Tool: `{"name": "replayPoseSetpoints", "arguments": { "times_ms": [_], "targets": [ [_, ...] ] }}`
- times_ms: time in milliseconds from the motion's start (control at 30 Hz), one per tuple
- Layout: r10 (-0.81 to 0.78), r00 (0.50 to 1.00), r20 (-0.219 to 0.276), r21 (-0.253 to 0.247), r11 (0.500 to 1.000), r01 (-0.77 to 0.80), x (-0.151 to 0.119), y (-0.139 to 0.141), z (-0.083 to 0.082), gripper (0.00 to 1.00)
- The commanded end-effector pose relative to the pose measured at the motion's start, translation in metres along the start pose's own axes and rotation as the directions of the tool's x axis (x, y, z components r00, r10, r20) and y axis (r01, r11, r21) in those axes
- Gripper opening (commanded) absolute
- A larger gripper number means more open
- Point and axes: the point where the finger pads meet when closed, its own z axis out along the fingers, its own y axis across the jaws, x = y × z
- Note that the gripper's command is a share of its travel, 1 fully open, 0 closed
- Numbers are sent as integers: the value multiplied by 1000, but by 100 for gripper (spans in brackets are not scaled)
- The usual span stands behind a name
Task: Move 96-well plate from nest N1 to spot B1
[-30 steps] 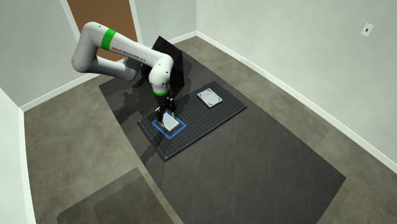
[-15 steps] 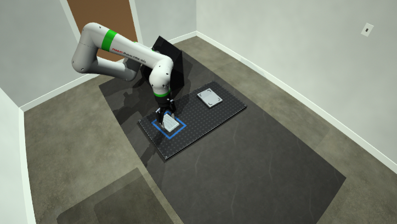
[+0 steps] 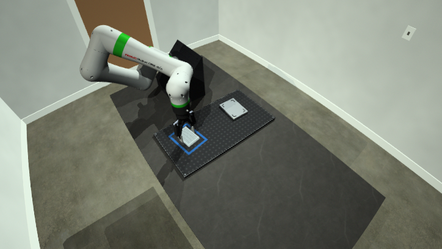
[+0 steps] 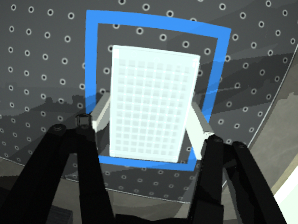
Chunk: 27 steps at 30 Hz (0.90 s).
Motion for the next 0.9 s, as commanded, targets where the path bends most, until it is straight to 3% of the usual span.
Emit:
{"name": "replayPoseSetpoints", "arguments": {
  "times_ms": [0,867],
  "targets": [
    [0,1000,0,0,1000,0,0,0,0,0],
    [0,1000,0,0,1000,0,0,0,4,0]
  ]
}}
